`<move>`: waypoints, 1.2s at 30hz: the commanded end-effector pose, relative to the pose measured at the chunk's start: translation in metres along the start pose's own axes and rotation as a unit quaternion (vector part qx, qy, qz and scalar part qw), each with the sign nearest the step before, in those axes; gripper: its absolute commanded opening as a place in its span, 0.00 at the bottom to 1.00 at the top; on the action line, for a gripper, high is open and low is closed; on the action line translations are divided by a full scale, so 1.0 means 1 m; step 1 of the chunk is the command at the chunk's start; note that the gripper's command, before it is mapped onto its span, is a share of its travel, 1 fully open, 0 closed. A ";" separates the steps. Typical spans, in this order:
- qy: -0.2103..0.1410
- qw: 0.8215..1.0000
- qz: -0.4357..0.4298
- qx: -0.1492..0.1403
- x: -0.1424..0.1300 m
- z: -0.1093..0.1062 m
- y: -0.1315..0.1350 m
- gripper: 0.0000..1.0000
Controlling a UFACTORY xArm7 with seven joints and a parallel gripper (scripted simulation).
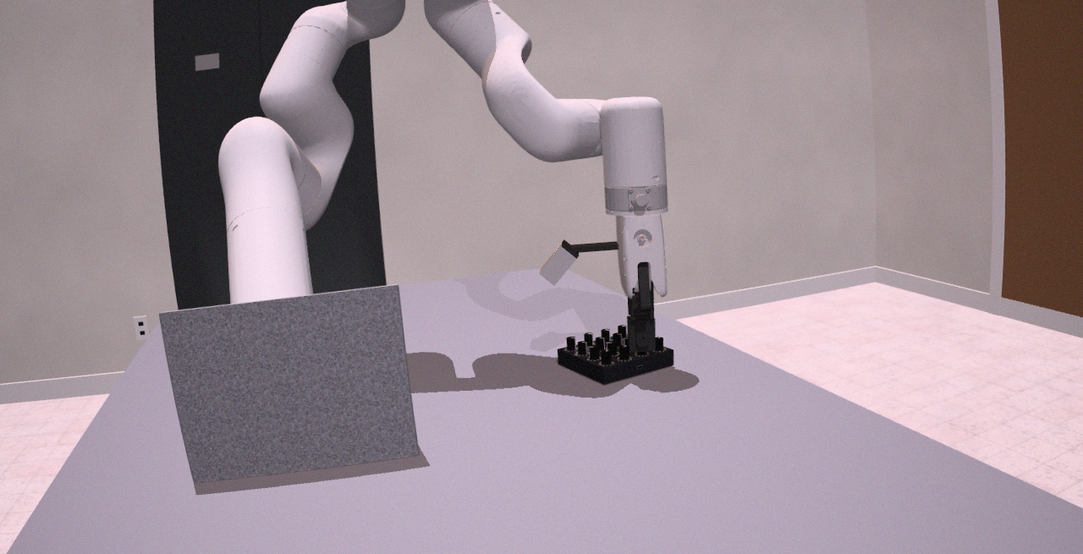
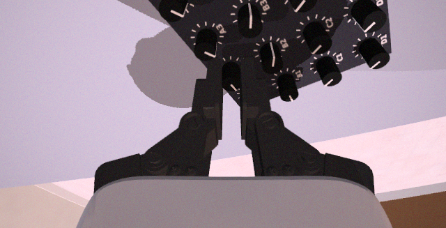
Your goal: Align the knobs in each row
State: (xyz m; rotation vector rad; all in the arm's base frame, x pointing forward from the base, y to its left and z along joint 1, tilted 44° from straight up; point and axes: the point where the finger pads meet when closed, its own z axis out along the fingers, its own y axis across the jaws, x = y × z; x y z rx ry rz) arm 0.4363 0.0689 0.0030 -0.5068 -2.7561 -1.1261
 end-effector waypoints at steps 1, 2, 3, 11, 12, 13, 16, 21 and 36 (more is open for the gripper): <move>-0.004 0.998 -0.055 -0.002 -0.002 -0.002 0.000 0.08; -0.004 0.998 -0.066 -0.002 -0.002 -0.002 0.000 0.08; -0.004 0.998 -0.066 -0.002 -0.002 -0.002 0.000 0.08; -0.004 0.991 -0.136 -0.002 -0.002 -0.002 0.000 0.08; -0.004 0.989 -0.145 -0.002 -0.002 -0.002 0.000 0.08; -0.004 0.988 -0.153 -0.002 -0.002 -0.002 0.000 0.08; -0.004 0.985 -0.175 -0.002 -0.002 -0.002 0.000 0.08; -0.004 0.981 -0.194 -0.001 -0.002 -0.002 0.000 0.08; -0.004 0.972 -0.237 -0.001 -0.002 -0.002 0.000 0.08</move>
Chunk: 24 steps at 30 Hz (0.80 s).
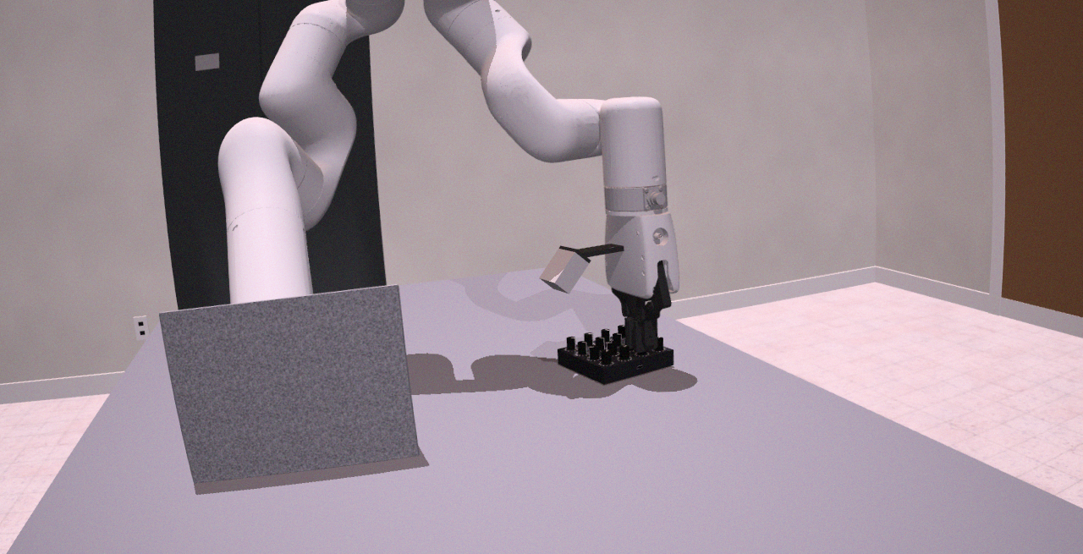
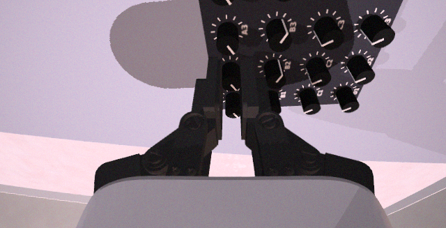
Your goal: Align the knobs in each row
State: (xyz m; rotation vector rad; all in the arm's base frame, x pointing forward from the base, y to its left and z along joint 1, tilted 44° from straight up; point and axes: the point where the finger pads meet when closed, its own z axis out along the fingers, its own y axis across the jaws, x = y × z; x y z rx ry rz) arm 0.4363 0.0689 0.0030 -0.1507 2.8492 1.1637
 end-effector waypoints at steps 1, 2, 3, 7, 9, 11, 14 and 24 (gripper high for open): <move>-0.002 1.000 -0.003 0.001 -0.001 -0.002 -0.001 0.08; -0.002 1.000 -0.003 0.001 -0.001 -0.002 -0.001 0.08; -0.002 1.000 -0.004 0.001 -0.001 -0.002 -0.001 0.08; -0.002 1.000 -0.005 0.001 -0.001 -0.002 -0.001 0.08; -0.002 1.000 -0.005 0.001 -0.001 -0.002 -0.001 0.08; -0.002 1.000 -0.005 0.001 -0.001 -0.002 -0.001 0.08; -0.002 1.000 -0.005 0.001 -0.001 -0.002 -0.001 0.08; -0.002 1.000 -0.005 0.001 -0.001 -0.002 -0.001 0.19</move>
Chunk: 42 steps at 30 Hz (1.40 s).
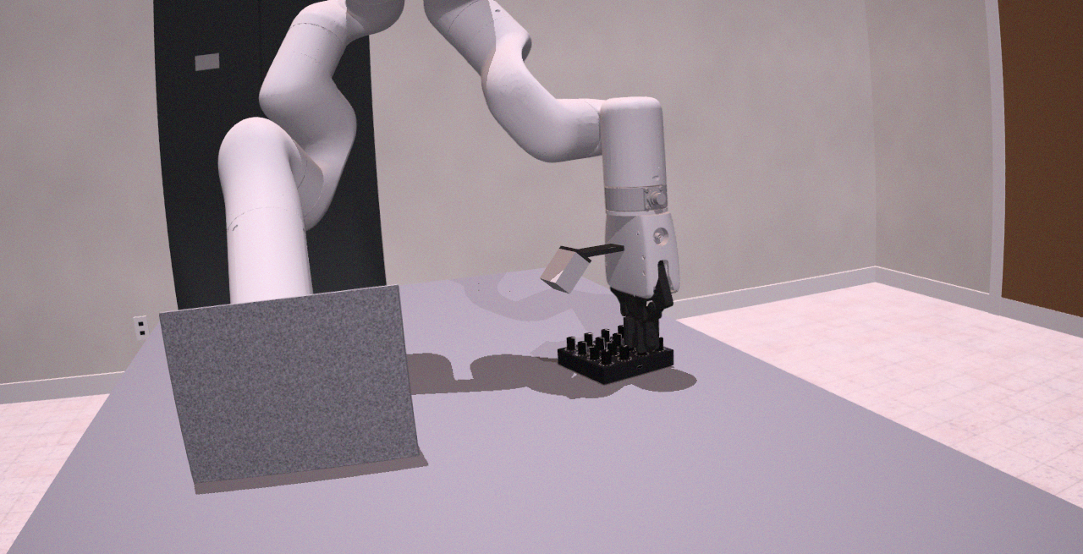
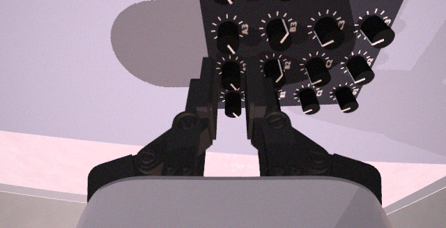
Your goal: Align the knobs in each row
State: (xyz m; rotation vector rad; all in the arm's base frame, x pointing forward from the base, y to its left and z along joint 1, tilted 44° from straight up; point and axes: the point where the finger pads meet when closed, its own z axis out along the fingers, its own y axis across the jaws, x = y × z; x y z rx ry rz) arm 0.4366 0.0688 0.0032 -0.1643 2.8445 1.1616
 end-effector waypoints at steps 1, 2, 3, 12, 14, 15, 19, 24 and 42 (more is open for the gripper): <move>-0.002 1.000 0.000 0.001 -0.001 -0.002 -0.001 0.19; -0.002 1.000 0.000 0.001 -0.001 -0.002 -0.001 0.19; -0.002 1.000 0.000 0.001 -0.001 -0.002 -0.001 0.19; -0.002 1.000 0.000 0.001 -0.001 -0.002 -0.001 0.19; -0.002 1.000 0.000 0.001 -0.001 -0.002 -0.001 0.19; -0.002 1.000 0.000 0.001 -0.001 -0.002 -0.001 0.19; -0.002 1.000 0.000 0.001 -0.001 -0.003 -0.001 0.19; -0.002 1.000 0.000 0.001 -0.001 -0.011 -0.001 0.19; -0.002 1.000 0.000 0.001 -0.001 -0.038 -0.001 0.19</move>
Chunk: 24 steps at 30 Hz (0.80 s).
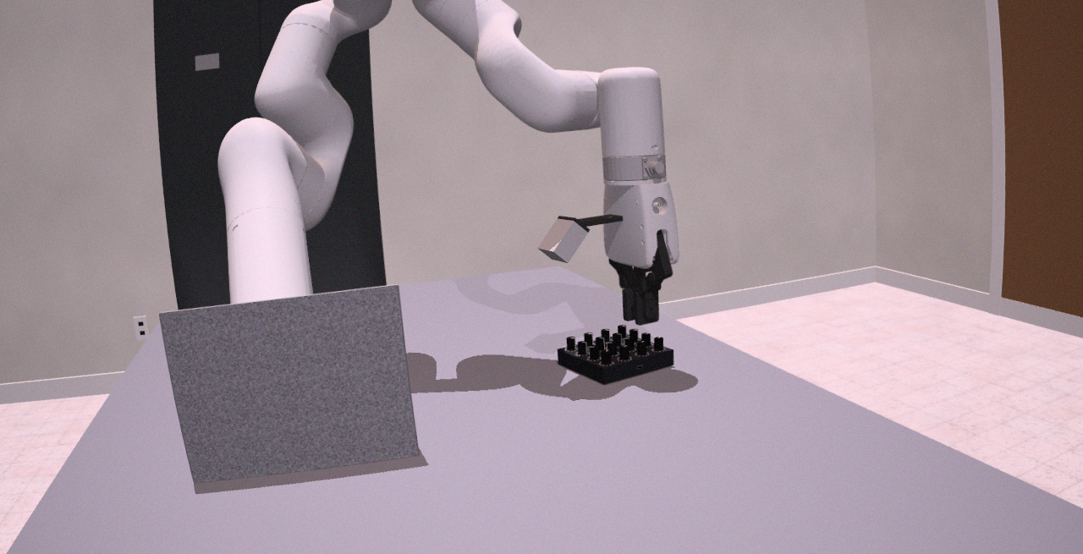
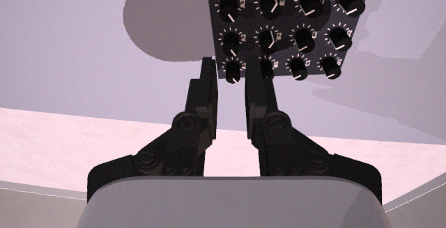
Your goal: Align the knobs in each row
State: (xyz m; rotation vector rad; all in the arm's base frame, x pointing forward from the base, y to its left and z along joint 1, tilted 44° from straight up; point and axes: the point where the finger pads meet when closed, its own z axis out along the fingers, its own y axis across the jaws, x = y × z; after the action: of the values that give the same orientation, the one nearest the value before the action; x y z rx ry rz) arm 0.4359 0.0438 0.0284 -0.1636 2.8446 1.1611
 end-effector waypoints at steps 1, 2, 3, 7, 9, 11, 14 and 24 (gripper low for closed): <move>-0.002 1.000 0.000 0.001 -0.001 -0.002 -0.001 0.19; -0.002 1.000 0.000 0.001 -0.001 -0.002 -0.001 0.19; -0.002 1.000 0.000 0.001 -0.001 -0.002 -0.001 0.19; -0.002 1.000 0.000 0.001 -0.001 -0.002 -0.001 0.19; -0.002 1.000 0.000 0.001 -0.001 -0.002 -0.001 0.19; -0.002 1.000 0.000 0.001 -0.001 -0.002 -0.001 0.19; -0.002 1.000 0.010 0.001 -0.001 -0.002 -0.001 0.19; -0.002 0.988 0.153 0.001 -0.006 -0.006 0.004 0.19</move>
State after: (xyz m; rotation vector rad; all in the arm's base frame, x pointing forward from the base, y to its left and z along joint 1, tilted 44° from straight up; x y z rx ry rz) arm 0.4383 0.0443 0.0328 0.0906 2.9021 1.1934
